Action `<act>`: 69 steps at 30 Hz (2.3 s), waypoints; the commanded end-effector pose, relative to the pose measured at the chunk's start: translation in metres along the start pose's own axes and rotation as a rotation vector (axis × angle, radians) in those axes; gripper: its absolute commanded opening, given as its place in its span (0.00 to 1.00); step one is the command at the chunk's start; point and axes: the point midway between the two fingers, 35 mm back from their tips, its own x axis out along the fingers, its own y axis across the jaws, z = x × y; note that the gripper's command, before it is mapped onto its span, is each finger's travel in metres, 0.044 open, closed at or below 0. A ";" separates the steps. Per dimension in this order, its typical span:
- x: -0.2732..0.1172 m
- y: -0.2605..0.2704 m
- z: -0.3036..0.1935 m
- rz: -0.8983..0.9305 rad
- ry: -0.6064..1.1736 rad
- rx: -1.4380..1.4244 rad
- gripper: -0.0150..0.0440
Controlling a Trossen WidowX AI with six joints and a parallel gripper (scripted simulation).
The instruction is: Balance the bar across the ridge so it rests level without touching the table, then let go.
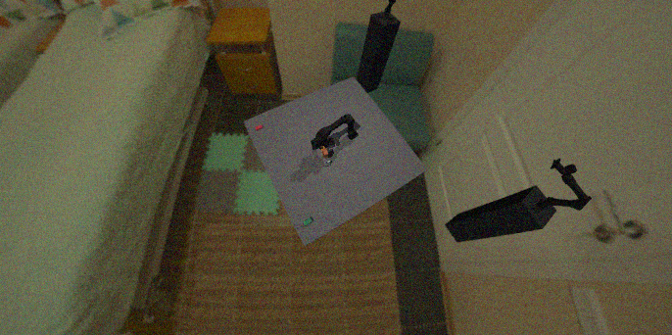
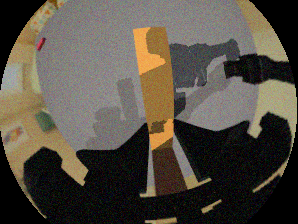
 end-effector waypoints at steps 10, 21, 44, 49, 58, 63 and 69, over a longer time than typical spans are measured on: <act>-0.001 -0.011 -0.050 0.001 0.004 -0.004 0.25; -0.001 -0.023 -0.081 -0.001 0.007 -0.009 0.25; 0.033 -0.022 -0.082 0.000 0.007 -0.009 0.25; 0.041 -0.022 -0.081 0.000 0.007 -0.009 0.25; 0.042 -0.022 -0.082 0.000 0.007 -0.009 0.25; 0.041 -0.022 -0.082 0.000 0.007 -0.009 0.25; 0.042 -0.023 -0.082 0.000 0.007 -0.009 0.25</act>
